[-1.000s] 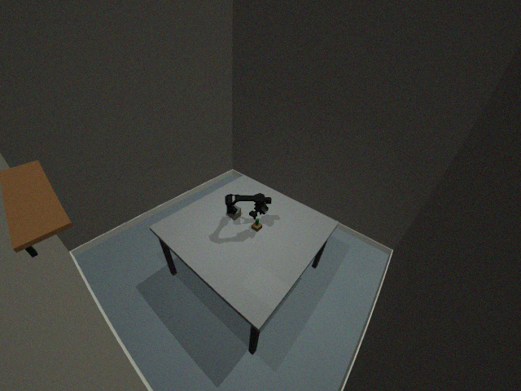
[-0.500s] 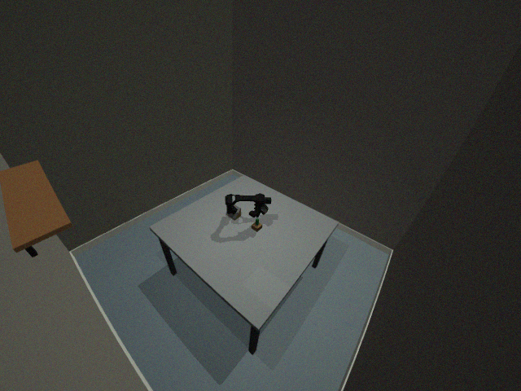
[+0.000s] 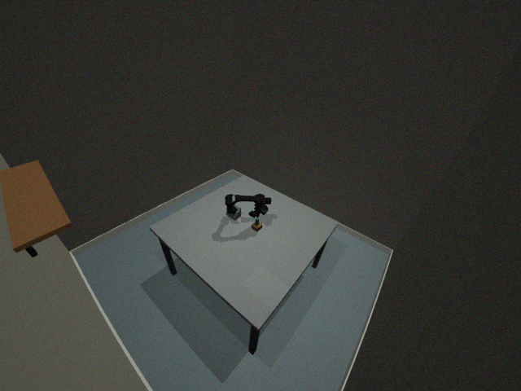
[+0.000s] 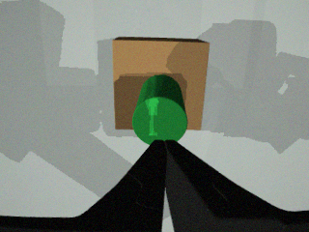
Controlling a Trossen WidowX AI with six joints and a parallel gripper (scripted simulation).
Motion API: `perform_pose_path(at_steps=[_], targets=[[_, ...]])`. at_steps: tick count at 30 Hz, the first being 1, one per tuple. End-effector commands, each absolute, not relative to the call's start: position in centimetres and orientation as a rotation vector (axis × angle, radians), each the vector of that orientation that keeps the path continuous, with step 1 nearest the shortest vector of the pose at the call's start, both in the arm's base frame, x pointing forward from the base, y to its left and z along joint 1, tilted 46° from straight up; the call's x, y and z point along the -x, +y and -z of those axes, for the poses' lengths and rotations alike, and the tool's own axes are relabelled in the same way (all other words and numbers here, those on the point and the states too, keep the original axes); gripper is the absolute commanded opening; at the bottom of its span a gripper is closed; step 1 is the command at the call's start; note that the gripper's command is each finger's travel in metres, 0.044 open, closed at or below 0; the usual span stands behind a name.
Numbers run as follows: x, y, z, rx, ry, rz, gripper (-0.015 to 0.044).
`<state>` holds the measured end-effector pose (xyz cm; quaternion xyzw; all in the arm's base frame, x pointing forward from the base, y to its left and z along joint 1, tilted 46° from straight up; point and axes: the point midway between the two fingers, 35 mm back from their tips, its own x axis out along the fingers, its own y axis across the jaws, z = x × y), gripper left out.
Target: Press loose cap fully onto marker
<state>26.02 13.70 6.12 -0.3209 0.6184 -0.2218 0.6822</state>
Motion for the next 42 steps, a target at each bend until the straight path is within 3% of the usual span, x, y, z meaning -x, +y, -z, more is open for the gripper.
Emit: perform_pose_path(at_steps=[1,30,37,42], targets=[[-26.1,13.3,-5.8,0.723,1.385,0.496,0.0],[-26.6,11.5,-3.8,0.717,1.382,0.494,0.0],[-25.4,17.1,-9.3,0.758,1.366,0.417,0.0],[-25.2,17.7,-10.1,0.763,1.365,0.408,0.0]])
